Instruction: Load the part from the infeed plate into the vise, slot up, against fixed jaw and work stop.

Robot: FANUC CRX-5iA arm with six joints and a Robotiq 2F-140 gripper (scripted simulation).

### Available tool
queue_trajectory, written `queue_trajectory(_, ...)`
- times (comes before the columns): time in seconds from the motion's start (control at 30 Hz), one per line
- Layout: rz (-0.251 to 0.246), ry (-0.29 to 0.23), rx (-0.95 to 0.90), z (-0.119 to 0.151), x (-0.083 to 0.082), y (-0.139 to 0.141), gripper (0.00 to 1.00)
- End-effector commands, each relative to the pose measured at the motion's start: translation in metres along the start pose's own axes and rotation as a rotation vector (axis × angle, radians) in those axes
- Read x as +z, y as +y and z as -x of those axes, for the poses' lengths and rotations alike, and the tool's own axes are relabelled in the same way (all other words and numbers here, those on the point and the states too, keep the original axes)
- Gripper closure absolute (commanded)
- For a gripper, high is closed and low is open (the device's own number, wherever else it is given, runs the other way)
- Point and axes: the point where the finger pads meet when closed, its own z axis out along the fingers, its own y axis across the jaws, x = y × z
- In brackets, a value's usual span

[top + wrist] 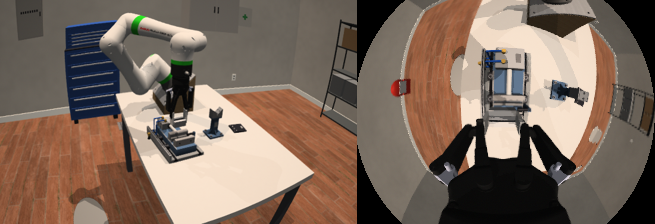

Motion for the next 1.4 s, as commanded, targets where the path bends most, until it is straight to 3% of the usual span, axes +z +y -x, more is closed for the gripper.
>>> queue_trajectory(0.0,0.000,-0.001,0.000,0.000,0.004,0.000,1.00)
queue_trajectory(0.63,0.000,-0.001,0.000,0.000,0.024,0.000,1.00)
queue_trajectory(1.37,0.000,-0.001,0.000,0.000,0.026,0.000,1.00)
